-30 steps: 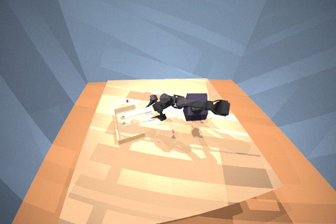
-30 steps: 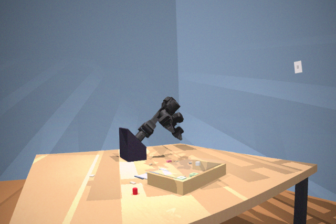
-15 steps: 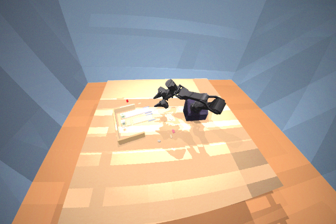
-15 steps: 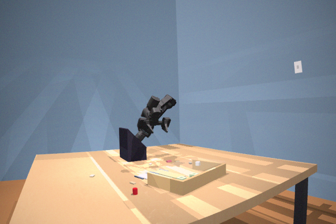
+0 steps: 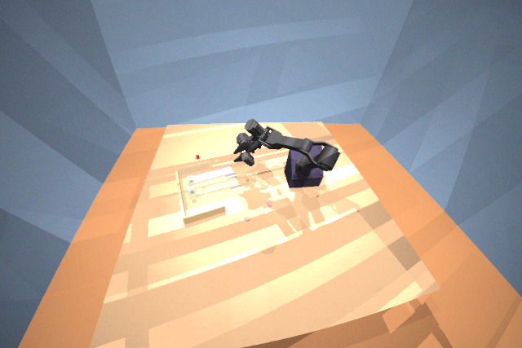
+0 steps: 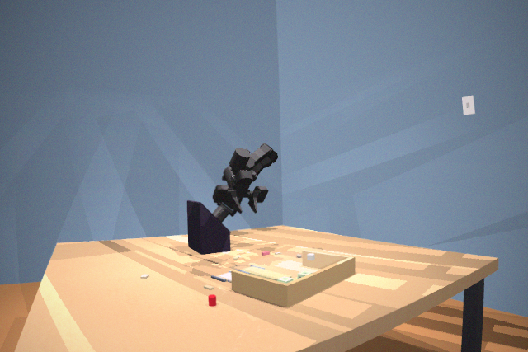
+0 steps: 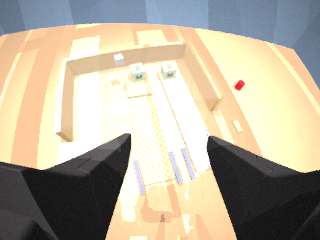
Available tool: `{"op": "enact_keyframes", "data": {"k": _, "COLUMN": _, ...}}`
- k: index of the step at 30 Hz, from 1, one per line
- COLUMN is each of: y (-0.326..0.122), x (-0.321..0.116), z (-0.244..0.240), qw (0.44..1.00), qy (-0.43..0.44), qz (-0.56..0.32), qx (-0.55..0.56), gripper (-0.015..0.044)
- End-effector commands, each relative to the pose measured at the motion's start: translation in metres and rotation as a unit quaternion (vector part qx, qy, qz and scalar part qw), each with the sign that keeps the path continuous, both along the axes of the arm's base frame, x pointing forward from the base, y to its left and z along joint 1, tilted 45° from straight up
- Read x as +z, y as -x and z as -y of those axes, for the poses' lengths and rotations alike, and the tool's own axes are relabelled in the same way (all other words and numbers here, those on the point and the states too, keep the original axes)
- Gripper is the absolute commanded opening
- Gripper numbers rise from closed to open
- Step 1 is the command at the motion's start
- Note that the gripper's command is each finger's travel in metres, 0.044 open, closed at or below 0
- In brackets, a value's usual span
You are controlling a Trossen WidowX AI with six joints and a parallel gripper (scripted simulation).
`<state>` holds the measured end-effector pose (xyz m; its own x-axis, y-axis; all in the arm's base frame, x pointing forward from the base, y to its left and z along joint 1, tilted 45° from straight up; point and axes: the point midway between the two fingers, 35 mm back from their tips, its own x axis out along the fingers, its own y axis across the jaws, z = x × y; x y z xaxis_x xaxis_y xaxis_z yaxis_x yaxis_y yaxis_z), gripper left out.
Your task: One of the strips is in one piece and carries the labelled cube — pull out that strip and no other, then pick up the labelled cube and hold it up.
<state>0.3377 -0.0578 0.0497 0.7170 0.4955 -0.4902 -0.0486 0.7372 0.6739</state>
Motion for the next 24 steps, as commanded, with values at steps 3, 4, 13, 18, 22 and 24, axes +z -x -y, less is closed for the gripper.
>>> {"op": "enact_keyframes", "data": {"k": 3, "y": -0.032, "x": -0.025, "z": 0.007, "qw": 0.996, "qy": 0.035, "qz": -0.046, "qx": 0.065, "gripper": 0.0111}}
{"op": "enact_keyframes", "data": {"k": 4, "y": -0.037, "x": -0.030, "z": 0.008, "qw": 0.994, "qy": 0.041, "qz": -0.055, "qx": 0.079, "gripper": 0.0085}}
{"op": "enact_keyframes", "data": {"k": 13, "y": -0.067, "x": -0.084, "z": 0.003, "qw": 0.963, "qy": 0.071, "qz": -0.129, "qx": 0.225, "gripper": 0.0000}}
{"op": "enact_keyframes", "data": {"k": 18, "y": -0.071, "x": -0.114, "z": -0.005, "qw": 0.933, "qy": 0.070, "qz": -0.161, "qx": 0.314, "gripper": 0.0000}}
{"op": "enact_keyframes", "data": {"k": 22, "y": -0.069, "x": -0.132, "z": -0.013, "qw": 0.907, "qy": 0.062, "qz": -0.177, "qx": 0.376, "gripper": 0.0000}}
{"op": "enact_keyframes", "data": {"k": 24, "y": -0.068, "x": -0.134, "z": -0.012, "qw": 0.906, "qy": 0.061, "qz": -0.178, "qx": 0.379, "gripper": 0.0000}}
